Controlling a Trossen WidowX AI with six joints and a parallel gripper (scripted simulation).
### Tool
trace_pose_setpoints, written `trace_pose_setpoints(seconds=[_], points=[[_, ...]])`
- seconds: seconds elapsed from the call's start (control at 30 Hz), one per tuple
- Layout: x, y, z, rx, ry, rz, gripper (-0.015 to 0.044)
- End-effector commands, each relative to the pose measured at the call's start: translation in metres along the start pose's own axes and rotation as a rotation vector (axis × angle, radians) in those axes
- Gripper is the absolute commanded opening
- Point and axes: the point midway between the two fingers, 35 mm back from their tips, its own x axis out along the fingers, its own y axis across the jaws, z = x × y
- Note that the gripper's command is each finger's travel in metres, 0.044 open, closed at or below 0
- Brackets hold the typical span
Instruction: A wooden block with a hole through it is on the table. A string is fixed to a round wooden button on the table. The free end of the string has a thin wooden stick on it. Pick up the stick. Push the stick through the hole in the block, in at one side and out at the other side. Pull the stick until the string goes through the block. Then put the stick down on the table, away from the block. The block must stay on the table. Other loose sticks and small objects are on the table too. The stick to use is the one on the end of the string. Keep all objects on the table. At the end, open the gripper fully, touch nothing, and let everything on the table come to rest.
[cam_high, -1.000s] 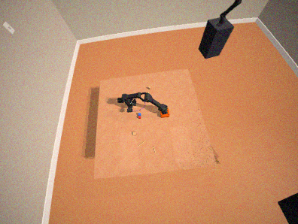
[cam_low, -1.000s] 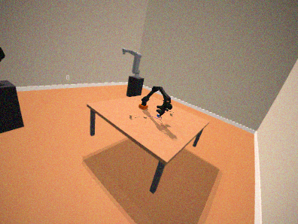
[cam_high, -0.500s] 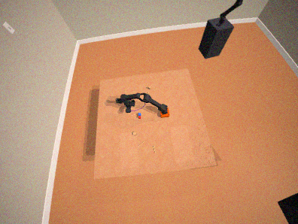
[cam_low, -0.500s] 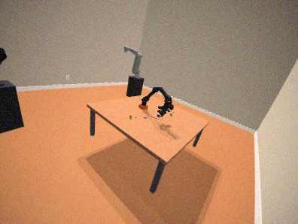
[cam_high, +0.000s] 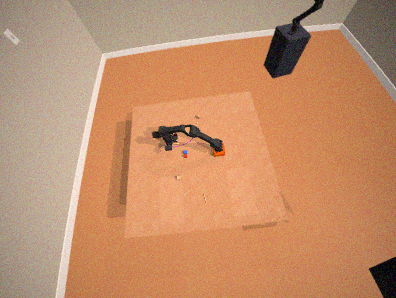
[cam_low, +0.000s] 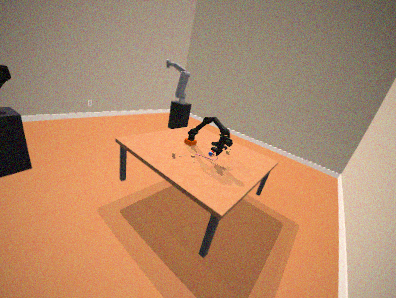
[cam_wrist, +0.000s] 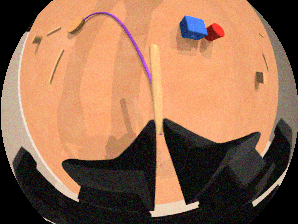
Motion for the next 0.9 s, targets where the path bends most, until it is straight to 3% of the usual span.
trace_pose_setpoints(seconds=[0.0, 0.87], points=[[0.002, -0.002, -0.004, 0.004, 0.001, -0.007, 0.0000], [0.001, -0.013, -0.034, 0.011, 0.059, -0.013, 0.0000]])
